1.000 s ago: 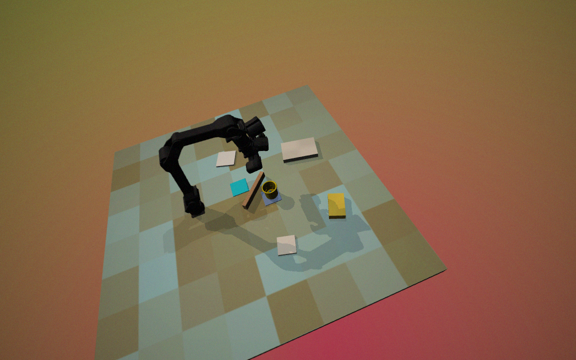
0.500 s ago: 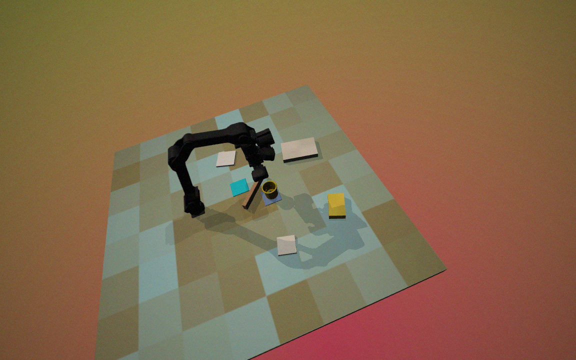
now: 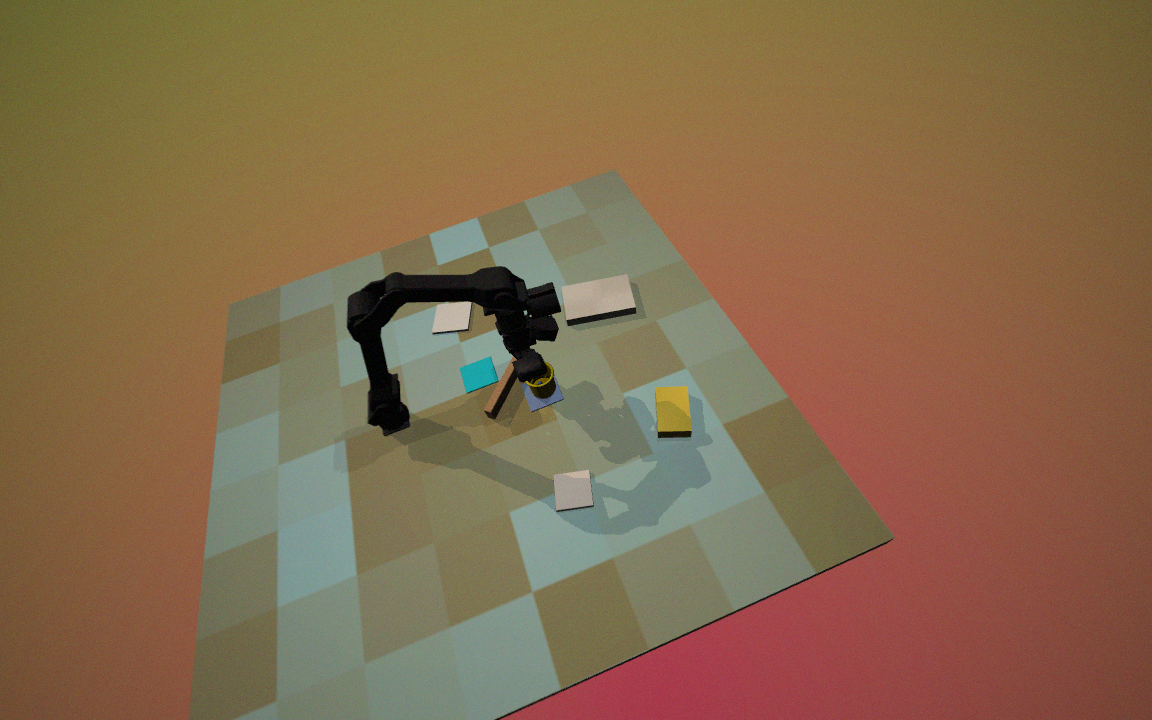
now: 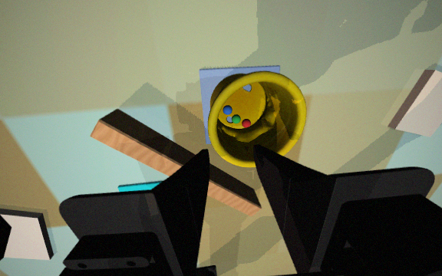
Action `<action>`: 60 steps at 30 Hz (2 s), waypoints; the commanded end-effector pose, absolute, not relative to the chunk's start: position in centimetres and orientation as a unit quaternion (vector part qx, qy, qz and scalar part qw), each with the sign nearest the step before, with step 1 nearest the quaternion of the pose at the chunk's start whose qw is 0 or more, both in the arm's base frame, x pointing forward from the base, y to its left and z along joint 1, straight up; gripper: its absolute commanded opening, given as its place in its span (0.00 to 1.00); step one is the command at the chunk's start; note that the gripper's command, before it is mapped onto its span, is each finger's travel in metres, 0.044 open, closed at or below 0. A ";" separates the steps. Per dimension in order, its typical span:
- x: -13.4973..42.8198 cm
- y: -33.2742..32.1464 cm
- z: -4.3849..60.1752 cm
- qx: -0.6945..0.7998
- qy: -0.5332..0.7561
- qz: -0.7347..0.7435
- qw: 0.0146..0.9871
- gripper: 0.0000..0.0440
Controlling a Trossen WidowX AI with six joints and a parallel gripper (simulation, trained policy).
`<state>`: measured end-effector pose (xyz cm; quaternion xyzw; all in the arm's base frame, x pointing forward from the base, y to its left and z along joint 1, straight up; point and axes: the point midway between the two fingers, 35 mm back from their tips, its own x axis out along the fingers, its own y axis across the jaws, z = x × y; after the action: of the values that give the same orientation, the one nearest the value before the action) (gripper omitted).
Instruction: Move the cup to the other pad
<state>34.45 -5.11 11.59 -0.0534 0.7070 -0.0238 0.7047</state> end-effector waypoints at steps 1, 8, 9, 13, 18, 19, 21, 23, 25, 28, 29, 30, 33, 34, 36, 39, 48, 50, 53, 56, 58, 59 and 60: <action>34.2 -5.3 10.1 -0.061 0.717 -0.017 0.694 0.38; 34.0 -5.5 7.8 -0.083 0.724 0.011 0.685 0.41; 34.0 -5.5 7.6 -0.086 0.725 0.017 0.684 0.41; 33.8 -5.6 6.9 -0.102 0.727 0.037 0.678 0.34; 33.3 -5.8 6.8 -0.125 0.731 0.060 0.668 0.06; 33.2 -5.8 6.9 -0.129 0.732 0.064 0.666 0.02; 33.1 -5.8 7.3 -0.134 0.730 0.070 0.666 0.03; 33.0 -5.9 7.8 -0.138 0.729 0.077 0.666 0.04; 32.8 -5.8 8.3 -0.142 0.728 0.083 0.665 0.05; 32.4 -5.6 9.2 -0.146 0.726 0.092 0.665 0.05; 32.2 -5.4 9.5 -0.147 0.726 0.095 0.665 0.06; 32.1 -5.3 9.9 -0.148 0.725 0.098 0.666 0.06; 31.8 -4.8 10.8 -0.152 0.721 0.106 0.667 0.07; 31.7 -4.6 11.1 -0.154 0.720 0.108 0.668 0.07; 31.6 -4.2 11.6 -0.158 0.717 0.113 0.669 0.08; 31.4 -3.5 12.2 -0.164 0.713 0.120 0.671 0.07; 30.9 -1.1 13.4 -0.185 0.700 0.138 0.676 0.05; 30.7 -0.5 13.6 -0.189 0.697 0.141 0.677 0.04; 30.4 0.3 13.8 -0.195 0.693 0.144 0.679 0.03; 30.0 1.1 13.9 -0.200 0.690 0.148 0.680 0.03; 29.7 1.6 14.0 -0.203 0.687 0.149 0.682 0.02; 29.6 1.8 14.0 -0.204 0.686 0.150 0.682 0.02; 29.4 2.1 14.0 -0.205 0.685 0.151 0.683 0.02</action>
<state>29.80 1.65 13.85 -0.2043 0.6884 0.1504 0.6795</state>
